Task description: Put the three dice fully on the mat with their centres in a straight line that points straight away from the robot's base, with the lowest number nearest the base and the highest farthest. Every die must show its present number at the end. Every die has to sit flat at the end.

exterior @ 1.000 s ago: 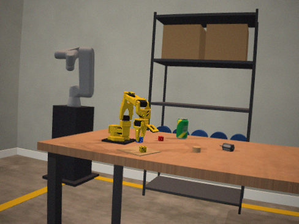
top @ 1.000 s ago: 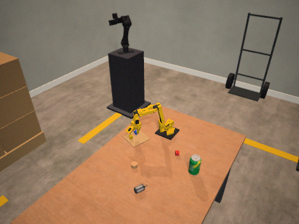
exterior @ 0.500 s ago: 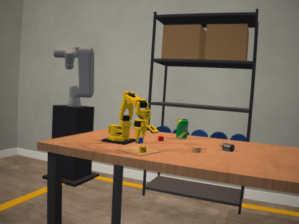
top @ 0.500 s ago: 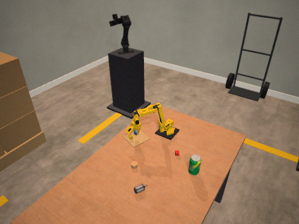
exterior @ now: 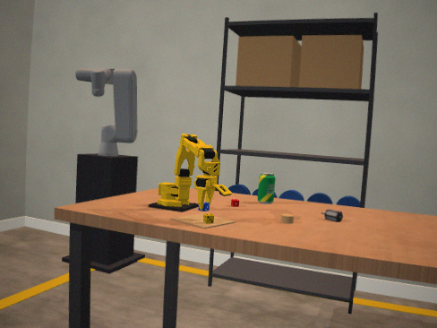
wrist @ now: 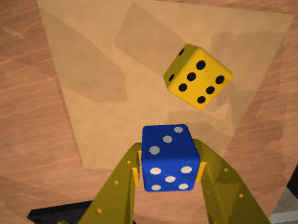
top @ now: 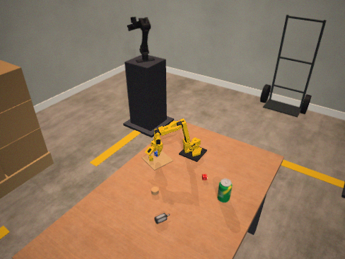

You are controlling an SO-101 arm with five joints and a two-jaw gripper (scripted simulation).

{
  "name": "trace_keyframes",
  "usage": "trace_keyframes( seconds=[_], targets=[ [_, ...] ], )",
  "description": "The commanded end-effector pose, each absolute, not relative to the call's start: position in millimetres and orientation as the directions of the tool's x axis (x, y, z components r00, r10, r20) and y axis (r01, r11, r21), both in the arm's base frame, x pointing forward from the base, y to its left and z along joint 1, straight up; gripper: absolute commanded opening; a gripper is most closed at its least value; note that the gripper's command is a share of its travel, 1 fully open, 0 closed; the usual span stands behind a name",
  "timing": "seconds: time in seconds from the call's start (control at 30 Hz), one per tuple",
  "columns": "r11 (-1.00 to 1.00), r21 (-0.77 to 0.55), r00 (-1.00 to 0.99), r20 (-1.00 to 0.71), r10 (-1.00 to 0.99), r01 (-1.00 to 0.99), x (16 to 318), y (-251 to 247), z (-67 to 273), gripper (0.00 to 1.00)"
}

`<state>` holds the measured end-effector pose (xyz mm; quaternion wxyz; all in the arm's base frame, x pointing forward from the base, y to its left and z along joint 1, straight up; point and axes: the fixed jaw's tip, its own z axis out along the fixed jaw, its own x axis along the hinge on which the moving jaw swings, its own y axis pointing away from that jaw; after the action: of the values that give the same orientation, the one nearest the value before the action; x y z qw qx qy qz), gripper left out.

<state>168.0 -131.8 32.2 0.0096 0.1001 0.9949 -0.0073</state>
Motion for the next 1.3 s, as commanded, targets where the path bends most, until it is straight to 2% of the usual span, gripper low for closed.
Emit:
trace_keyframes(
  seconds=[0.0,1.27],
  targets=[
    [0.976,-0.006,-0.976,-0.011,0.216,0.216,166,-132,28,0.00],
    [0.976,-0.006,-0.976,-0.011,0.216,0.216,166,-132,13,0.00]
  ],
)
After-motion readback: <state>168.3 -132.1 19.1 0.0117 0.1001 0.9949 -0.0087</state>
